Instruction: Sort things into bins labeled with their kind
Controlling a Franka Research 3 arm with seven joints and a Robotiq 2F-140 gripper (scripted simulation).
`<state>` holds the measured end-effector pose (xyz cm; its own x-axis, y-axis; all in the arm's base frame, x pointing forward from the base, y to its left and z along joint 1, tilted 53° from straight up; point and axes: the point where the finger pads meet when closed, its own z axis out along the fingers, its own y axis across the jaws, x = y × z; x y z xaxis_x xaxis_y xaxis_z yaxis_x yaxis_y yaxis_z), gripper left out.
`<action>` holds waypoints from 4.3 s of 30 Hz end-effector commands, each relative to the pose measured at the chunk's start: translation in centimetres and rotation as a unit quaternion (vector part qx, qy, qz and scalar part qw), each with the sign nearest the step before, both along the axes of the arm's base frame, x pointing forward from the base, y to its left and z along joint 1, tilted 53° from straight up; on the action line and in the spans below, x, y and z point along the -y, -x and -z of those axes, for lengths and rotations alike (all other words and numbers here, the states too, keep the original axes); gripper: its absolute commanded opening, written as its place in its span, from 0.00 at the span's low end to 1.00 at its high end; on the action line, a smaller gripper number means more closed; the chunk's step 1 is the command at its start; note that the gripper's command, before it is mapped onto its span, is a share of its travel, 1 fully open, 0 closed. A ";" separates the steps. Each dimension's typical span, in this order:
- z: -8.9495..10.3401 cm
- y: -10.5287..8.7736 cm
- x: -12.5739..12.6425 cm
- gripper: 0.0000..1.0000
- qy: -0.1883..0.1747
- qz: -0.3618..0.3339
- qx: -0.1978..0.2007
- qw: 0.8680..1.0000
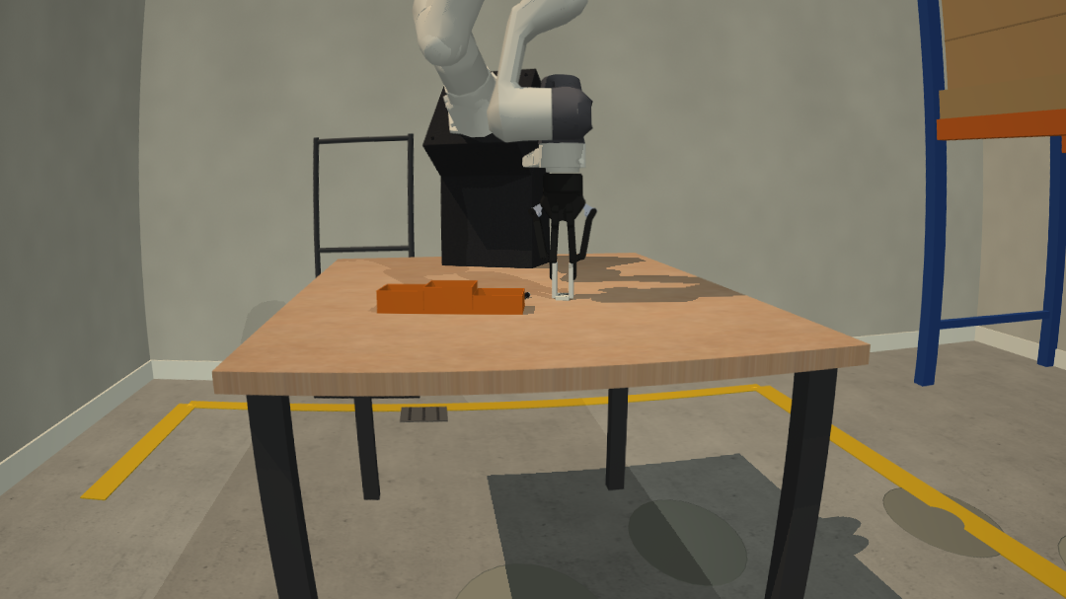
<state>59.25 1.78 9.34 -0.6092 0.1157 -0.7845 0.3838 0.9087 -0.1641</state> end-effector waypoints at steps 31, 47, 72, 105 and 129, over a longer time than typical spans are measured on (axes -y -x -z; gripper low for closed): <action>-3.6 4.0 -2.4 0.13 0.001 -0.002 0.001 1.000; -3.6 4.0 -2.4 0.13 0.001 -0.002 0.001 1.000; -3.6 4.0 -2.4 0.13 0.001 -0.002 0.001 1.000; -3.6 4.0 -2.4 0.13 0.001 -0.002 0.001 1.000; -3.6 4.0 -2.4 0.13 0.001 -0.002 0.001 1.000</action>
<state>55.31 4.19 13.00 -0.6077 0.1056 -0.7871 0.3771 0.9106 -0.1689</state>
